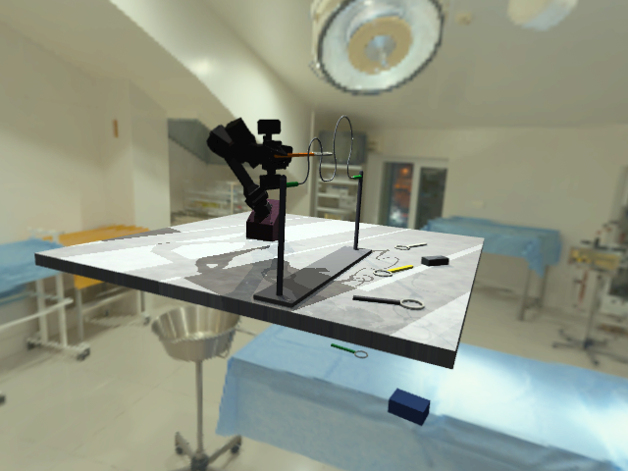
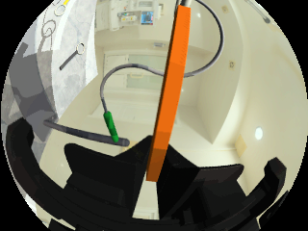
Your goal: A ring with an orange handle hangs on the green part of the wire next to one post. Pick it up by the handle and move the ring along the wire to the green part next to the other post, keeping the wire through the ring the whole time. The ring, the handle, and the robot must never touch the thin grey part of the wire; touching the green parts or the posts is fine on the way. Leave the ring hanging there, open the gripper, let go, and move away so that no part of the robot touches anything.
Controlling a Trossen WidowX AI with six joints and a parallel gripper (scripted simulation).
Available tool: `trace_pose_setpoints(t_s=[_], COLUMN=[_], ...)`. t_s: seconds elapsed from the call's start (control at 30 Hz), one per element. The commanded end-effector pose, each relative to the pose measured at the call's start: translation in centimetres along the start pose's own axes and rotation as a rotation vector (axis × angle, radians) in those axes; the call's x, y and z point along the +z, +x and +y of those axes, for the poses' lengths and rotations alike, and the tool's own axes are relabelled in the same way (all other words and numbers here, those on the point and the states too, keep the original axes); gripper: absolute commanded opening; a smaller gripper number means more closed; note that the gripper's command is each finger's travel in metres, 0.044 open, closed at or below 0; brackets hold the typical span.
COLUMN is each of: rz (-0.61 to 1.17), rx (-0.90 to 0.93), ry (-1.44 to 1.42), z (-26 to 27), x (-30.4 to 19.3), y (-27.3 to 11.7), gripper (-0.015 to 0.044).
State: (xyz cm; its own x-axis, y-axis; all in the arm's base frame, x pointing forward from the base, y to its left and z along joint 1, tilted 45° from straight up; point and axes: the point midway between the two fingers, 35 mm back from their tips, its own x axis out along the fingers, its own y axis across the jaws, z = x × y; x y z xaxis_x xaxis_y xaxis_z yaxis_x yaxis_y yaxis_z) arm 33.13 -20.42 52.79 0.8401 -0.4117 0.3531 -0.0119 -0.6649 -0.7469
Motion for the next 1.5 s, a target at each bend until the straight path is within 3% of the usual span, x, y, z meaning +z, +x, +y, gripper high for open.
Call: trace_pose_setpoints(t_s=[0.0,0.67,1.47], rz=[-0.004,-0.009,0.004], rx=[-0.036,-0.126,0.069], ry=[-0.063,-0.231,0.123], z=[-0.5,-0.9,6.1], x=[0.1,-0.2,-0.7], y=[0.0,0.1,0.2], gripper=[-0.0150,-0.0150,-0.0150])
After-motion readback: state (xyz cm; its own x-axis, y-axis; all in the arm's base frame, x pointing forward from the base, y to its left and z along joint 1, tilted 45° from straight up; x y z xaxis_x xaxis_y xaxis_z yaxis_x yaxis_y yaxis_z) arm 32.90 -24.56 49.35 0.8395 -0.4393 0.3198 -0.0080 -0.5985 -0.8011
